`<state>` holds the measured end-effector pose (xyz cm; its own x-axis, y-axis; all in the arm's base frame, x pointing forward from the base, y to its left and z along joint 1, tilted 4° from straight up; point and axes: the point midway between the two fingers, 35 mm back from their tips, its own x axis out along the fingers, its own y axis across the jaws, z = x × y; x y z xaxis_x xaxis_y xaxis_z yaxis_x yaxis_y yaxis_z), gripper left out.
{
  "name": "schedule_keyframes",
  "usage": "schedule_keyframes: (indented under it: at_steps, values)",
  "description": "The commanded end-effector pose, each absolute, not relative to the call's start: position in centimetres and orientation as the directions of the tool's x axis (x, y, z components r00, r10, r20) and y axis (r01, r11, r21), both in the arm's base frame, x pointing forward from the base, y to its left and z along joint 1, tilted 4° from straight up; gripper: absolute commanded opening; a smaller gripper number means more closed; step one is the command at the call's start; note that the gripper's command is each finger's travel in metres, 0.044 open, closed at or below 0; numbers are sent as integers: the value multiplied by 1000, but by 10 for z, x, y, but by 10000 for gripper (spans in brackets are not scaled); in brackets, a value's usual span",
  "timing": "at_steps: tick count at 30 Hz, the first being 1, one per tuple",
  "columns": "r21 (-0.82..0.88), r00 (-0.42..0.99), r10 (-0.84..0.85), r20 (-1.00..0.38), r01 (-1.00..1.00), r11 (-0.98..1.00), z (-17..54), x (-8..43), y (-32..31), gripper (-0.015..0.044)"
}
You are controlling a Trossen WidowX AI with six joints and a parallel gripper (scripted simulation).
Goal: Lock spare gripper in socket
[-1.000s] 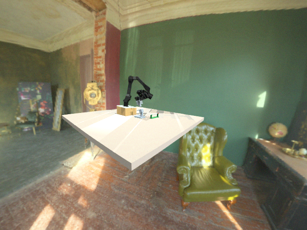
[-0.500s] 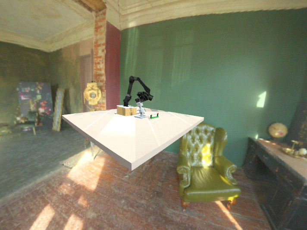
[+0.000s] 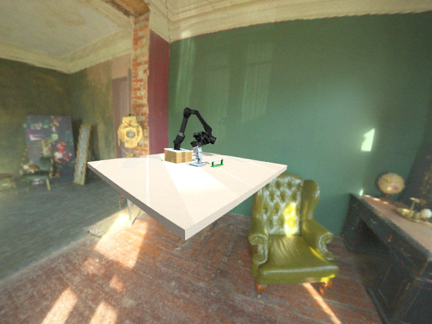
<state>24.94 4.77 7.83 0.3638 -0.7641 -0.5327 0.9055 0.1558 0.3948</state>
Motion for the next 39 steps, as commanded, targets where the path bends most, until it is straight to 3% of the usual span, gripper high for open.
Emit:
schedule_keyframes:
  at_steps: [1, 21, 37, 39]
  values:
    - [398, 372, -767, -522, 902, 167, 75, 253, 48, 0]
    - [394, 367, -769, -524, 905, 164, 66, 255, 48, 0]
    - [394, 367, -769, -524, 905, 164, 66, 255, 48, 420]
    - [394, 367, -769, -524, 905, 164, 66, 255, 48, 440]
